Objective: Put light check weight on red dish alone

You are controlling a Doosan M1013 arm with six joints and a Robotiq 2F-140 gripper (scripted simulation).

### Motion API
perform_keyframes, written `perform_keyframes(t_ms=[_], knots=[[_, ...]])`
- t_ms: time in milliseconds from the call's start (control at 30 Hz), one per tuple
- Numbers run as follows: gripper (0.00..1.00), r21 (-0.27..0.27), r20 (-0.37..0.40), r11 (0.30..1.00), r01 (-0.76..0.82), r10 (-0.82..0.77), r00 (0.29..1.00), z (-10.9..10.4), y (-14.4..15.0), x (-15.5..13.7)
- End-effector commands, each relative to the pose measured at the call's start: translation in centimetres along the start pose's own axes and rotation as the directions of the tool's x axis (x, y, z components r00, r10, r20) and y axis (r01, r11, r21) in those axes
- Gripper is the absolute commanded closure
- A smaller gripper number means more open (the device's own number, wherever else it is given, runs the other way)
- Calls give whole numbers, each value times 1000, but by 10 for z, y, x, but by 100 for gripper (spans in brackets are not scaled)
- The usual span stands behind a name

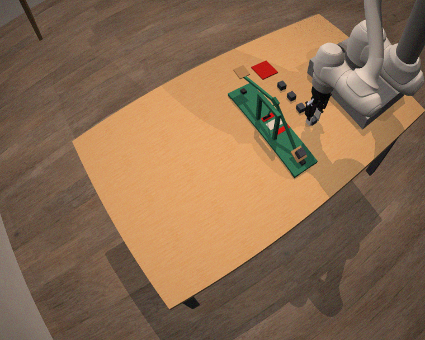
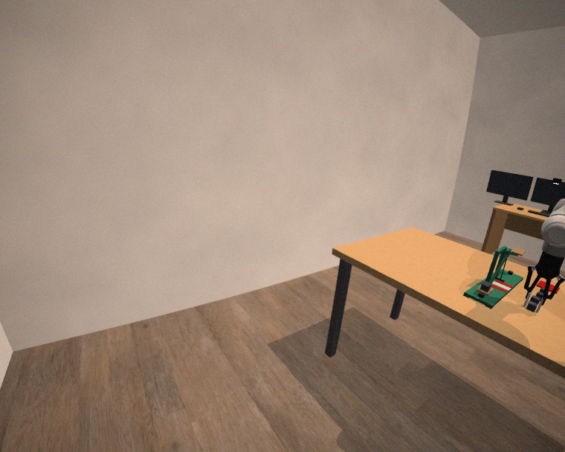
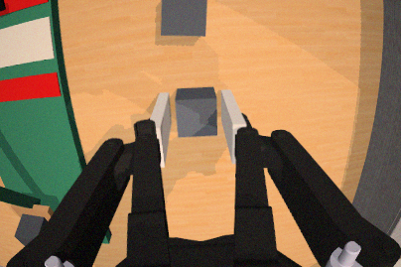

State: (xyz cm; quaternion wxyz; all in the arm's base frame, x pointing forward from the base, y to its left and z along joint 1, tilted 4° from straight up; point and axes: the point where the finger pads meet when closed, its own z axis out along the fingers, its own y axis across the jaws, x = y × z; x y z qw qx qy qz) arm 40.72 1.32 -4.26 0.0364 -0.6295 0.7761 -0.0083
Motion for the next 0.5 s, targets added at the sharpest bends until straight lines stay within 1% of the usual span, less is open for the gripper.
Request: perform_keyframes(t_ms=[0,367,400,467], knots=[[65,0,2,1000,1,-1,1000,3,2,-1],[65,0,2,1000,1,-1,1000,3,2,-1],[76,0,2,1000,1,-1,1000,3,2,-1],[76,0,2,1000,1,-1,1000,3,2,-1]])
